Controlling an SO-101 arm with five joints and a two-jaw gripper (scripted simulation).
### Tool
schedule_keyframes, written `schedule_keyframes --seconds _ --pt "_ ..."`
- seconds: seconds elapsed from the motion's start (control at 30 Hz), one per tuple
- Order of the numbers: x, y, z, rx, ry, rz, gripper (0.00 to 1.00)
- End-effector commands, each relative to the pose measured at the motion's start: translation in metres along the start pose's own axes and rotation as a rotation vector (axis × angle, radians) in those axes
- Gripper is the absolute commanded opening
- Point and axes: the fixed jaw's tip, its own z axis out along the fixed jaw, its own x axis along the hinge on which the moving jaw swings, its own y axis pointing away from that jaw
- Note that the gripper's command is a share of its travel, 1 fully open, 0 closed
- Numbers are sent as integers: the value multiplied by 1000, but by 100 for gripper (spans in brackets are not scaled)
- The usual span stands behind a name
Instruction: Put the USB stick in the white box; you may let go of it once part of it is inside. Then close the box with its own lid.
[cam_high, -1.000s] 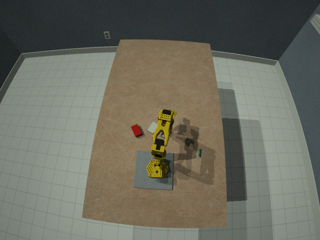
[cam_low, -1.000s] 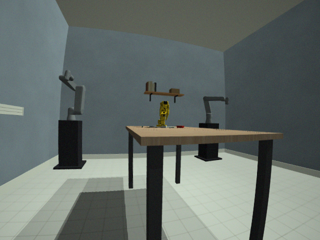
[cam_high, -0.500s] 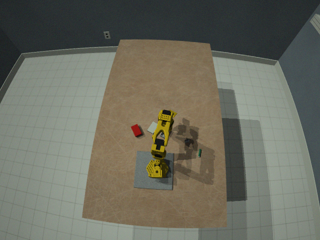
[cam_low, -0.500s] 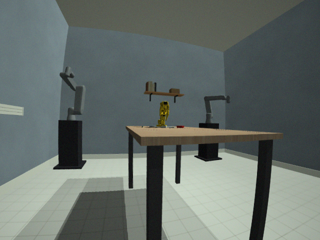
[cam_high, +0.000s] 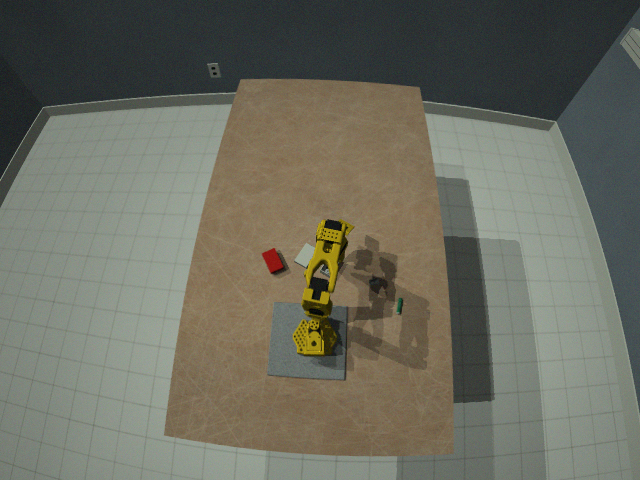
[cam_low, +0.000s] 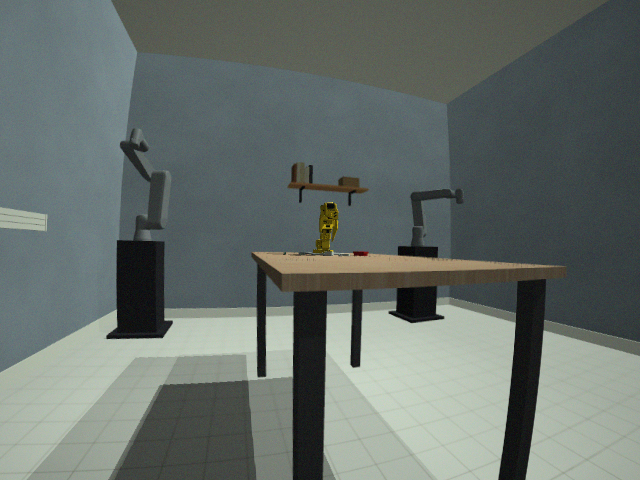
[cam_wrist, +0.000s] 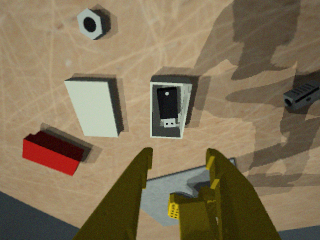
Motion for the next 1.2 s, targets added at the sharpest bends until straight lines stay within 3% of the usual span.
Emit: schedule_keyframes --seconds 0.0,0.83,1.17 --pt "2 -2 3 3 10 0 20" --pt "3 -1 5 2 10 0 20" --pt "2 34 4 2 12 -5 24"
